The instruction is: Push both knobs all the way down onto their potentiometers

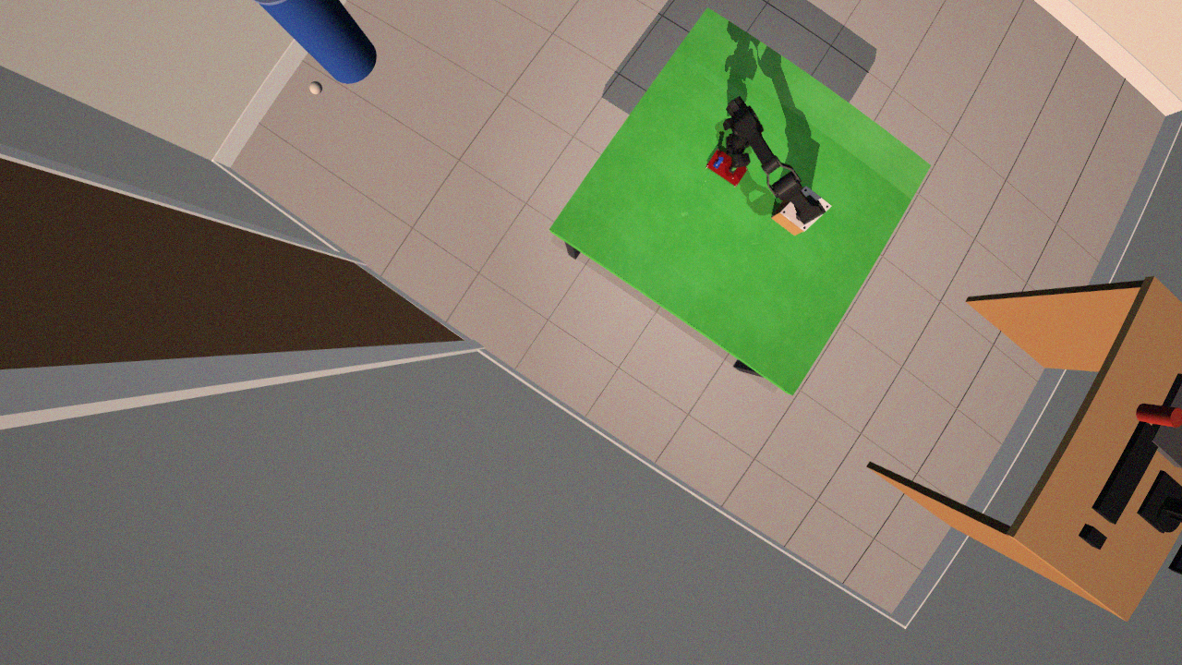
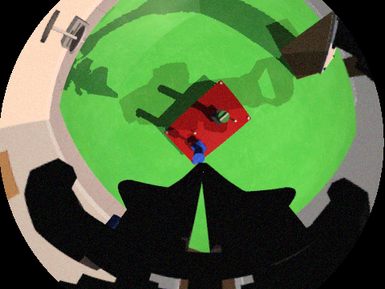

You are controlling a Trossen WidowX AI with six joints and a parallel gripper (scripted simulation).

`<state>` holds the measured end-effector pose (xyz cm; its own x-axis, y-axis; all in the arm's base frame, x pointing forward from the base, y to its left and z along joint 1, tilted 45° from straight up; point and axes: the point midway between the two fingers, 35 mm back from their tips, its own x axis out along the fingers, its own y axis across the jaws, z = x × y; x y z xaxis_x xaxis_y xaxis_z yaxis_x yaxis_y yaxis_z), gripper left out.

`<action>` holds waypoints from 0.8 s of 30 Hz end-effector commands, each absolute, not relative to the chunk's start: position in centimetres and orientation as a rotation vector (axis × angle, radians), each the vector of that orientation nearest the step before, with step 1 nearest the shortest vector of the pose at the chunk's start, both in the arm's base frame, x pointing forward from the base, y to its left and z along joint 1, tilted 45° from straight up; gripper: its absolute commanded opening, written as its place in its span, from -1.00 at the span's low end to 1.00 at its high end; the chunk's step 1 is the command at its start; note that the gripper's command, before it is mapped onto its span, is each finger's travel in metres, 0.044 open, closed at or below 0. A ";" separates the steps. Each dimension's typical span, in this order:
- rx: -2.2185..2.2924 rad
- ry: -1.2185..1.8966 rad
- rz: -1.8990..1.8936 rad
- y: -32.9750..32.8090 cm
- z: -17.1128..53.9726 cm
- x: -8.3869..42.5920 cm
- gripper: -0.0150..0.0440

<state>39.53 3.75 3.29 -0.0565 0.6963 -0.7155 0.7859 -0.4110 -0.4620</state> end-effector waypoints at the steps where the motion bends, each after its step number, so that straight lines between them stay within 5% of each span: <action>1: 2.154 1.607 -1.616 3.8 3.4 39.8 -0.49; 12: 2.304 1.416 -2.037 3.8 3.9 40.4 -0.49; 24: 2.307 1.413 -2.044 5.2 2.5 40.3 -0.49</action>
